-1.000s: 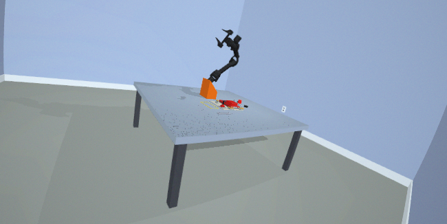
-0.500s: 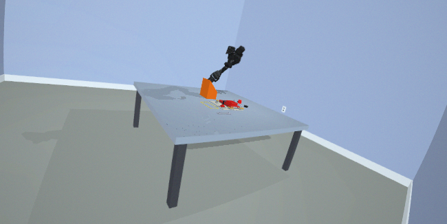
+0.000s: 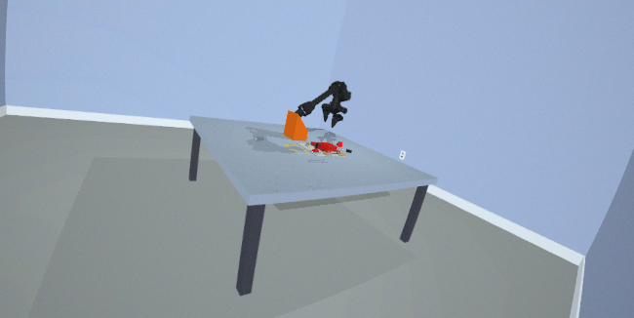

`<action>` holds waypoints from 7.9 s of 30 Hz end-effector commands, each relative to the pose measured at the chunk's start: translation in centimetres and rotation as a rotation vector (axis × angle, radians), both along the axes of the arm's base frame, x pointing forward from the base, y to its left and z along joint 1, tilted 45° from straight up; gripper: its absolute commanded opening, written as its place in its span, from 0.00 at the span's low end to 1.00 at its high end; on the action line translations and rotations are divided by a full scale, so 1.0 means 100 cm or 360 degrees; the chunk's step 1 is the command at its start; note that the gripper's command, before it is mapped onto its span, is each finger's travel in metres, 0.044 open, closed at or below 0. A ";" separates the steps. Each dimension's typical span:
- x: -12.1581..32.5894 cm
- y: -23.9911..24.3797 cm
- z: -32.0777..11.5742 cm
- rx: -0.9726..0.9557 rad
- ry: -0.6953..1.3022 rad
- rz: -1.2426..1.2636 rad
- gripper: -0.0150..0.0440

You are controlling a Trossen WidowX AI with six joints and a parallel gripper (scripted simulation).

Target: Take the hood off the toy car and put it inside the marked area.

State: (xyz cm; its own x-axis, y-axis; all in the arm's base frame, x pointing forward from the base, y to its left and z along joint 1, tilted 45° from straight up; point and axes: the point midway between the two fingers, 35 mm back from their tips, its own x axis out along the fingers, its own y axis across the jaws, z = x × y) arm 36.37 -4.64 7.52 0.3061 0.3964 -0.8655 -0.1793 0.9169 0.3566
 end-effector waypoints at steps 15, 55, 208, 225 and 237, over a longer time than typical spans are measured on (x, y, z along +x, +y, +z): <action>-0.031 0.107 -0.008 0.0635 0.0537 -0.0087 1.00; -0.027 0.133 -0.034 0.0636 0.0536 -0.0087 1.00; -0.045 -0.035 -0.140 0.0591 0.0536 -0.0103 0.25; -0.059 -0.053 -0.170 0.0608 0.0533 -0.0093 0.25; -0.058 -0.045 -0.179 0.0608 0.0532 -0.0094 0.25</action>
